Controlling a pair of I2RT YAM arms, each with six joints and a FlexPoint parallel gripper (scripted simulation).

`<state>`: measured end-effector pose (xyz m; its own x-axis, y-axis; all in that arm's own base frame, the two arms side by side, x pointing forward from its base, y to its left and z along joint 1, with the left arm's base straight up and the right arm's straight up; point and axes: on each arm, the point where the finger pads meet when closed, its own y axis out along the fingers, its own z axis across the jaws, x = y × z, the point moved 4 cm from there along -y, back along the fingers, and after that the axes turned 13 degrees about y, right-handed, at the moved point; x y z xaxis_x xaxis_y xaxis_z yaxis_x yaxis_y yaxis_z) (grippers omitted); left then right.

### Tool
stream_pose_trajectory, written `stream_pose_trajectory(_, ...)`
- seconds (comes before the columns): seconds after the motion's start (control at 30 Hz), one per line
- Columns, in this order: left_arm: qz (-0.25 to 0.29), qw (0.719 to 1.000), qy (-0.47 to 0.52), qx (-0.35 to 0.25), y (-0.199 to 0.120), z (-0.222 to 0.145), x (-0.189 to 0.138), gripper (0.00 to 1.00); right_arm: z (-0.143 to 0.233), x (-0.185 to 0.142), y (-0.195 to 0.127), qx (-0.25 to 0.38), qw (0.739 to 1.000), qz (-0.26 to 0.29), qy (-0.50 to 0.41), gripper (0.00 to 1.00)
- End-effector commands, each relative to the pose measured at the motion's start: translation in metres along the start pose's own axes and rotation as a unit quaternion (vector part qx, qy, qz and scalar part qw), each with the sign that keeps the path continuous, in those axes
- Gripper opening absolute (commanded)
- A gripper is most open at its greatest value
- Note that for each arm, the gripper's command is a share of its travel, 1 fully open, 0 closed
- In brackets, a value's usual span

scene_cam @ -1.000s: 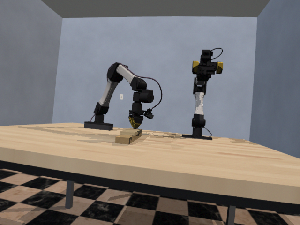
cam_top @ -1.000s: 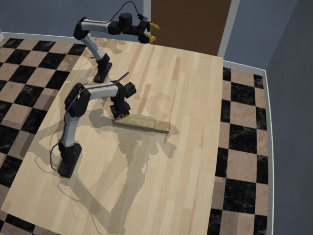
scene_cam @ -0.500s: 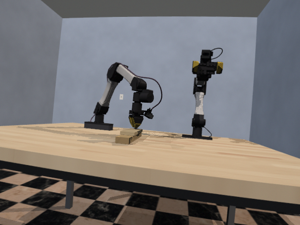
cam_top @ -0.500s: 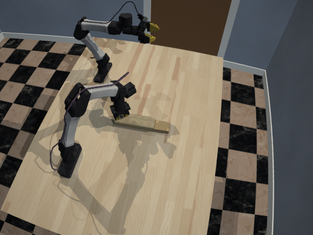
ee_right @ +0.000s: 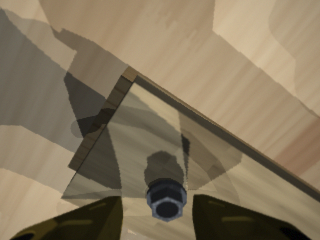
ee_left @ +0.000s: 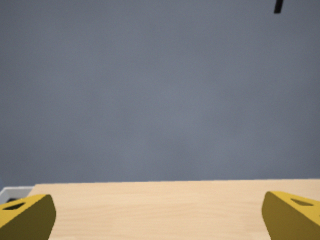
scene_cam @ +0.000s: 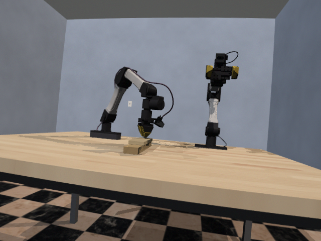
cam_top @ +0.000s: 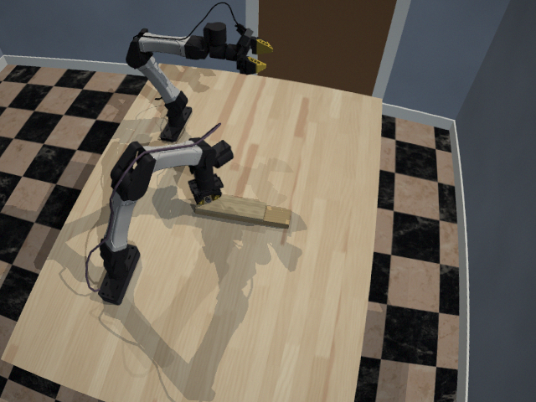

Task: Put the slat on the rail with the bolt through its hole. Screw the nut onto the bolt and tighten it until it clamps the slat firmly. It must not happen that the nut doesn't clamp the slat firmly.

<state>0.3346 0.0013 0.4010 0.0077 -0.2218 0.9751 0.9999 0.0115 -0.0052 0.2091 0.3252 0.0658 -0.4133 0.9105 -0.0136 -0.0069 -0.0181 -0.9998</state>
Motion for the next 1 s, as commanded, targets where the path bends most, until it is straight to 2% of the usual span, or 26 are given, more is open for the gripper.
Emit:
stream_pose_trajectory(0.0, -0.01, 1.0, 0.001, 0.001, -0.0018, 0.0009, 0.0067, 1.0, -0.0038, 0.0033, -0.0025, -0.008, 1.0, -0.012, -0.002, 0.36)
stream_pose_trajectory(0.97, -0.01, 1.0, 0.001, 0.001, -0.0018, 0.0009, 0.0067, 1.0, -0.004, 0.0035, 0.0043, -0.008, 1.0, -0.011, -0.002, 0.36)
